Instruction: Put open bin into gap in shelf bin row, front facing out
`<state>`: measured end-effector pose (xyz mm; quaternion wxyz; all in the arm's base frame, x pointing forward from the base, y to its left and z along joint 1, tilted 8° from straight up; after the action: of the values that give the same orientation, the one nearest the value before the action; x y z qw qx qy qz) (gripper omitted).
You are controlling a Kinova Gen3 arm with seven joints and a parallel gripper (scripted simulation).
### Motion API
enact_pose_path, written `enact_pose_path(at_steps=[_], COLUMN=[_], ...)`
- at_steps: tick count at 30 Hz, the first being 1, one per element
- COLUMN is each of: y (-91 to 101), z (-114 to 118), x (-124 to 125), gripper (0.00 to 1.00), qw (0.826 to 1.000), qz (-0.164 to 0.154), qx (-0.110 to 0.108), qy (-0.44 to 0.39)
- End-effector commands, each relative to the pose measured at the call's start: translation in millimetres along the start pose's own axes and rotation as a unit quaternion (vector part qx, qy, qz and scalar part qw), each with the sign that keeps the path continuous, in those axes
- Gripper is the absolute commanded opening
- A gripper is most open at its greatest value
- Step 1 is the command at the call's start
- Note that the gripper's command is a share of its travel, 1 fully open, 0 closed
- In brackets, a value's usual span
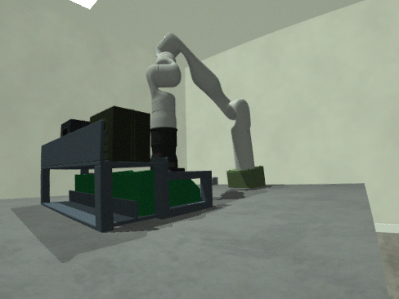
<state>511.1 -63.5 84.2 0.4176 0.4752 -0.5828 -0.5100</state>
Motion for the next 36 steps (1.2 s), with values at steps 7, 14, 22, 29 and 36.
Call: enact_pose_path(at_steps=[7,14,22,29,36], y=[0.7,0.7,0.8,0.8,0.8], z=[-4.4,-6.8,-8.3,-9.5,-10.0], x=[-0.8,-1.0,-1.2,-1.3,-1.4], gripper=[0.00,0.00,0.00,0.00,0.00], qw=[1.000,1.000,1.000,1.000,1.000], qz=[0.000,0.000,0.000,0.000,0.000], qx=[0.001,0.001,0.001,0.001,0.001], qy=[0.000,0.000,0.000,0.000,0.000])
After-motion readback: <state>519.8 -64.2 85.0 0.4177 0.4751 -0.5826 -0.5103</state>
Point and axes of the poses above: the point where the finger pads meet when closed, its own y axis back along the fingers, its own z axis across the jaws, x = y × z, the point moved 6 cm from there along y, back along the fingers, and after that the axes turned 6 degrees about -y, right-handed, at the moved point
